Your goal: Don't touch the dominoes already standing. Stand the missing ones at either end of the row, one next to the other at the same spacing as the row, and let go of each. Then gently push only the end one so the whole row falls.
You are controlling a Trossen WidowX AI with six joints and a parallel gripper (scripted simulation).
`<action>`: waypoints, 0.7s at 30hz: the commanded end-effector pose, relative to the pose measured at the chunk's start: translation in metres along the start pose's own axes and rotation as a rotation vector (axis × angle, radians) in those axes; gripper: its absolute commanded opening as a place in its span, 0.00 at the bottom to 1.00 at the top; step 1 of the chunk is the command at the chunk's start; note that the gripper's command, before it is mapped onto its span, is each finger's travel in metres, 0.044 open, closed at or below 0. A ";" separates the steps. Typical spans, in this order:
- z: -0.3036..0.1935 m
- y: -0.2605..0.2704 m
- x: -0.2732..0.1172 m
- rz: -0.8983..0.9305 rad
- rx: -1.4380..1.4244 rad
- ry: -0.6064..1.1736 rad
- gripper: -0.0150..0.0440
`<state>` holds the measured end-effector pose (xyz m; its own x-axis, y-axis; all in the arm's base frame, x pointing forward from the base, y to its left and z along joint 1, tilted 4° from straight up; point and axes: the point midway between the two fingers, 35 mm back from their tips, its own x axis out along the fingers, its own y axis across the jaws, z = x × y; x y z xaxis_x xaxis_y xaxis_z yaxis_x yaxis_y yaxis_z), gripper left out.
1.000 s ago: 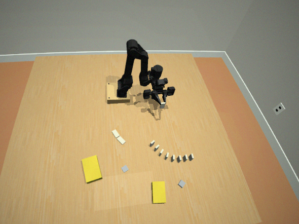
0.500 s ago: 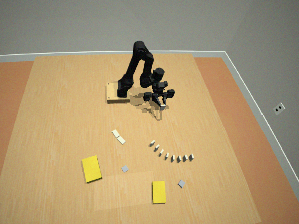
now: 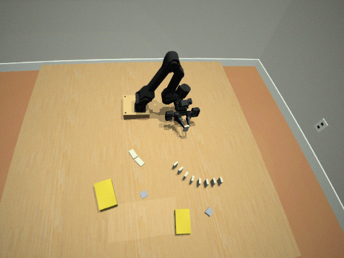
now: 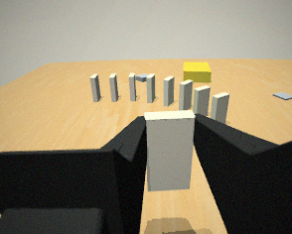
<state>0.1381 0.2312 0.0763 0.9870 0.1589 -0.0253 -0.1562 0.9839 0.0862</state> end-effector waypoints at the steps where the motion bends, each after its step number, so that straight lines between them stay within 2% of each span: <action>1: -0.010 0.000 0.001 0.004 0.006 0.006 0.44; 21: -0.049 -0.008 0.002 0.002 0.009 0.028 0.44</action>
<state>0.1395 0.2273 0.0280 0.9859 0.1596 -0.0508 -0.1547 0.9839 0.0890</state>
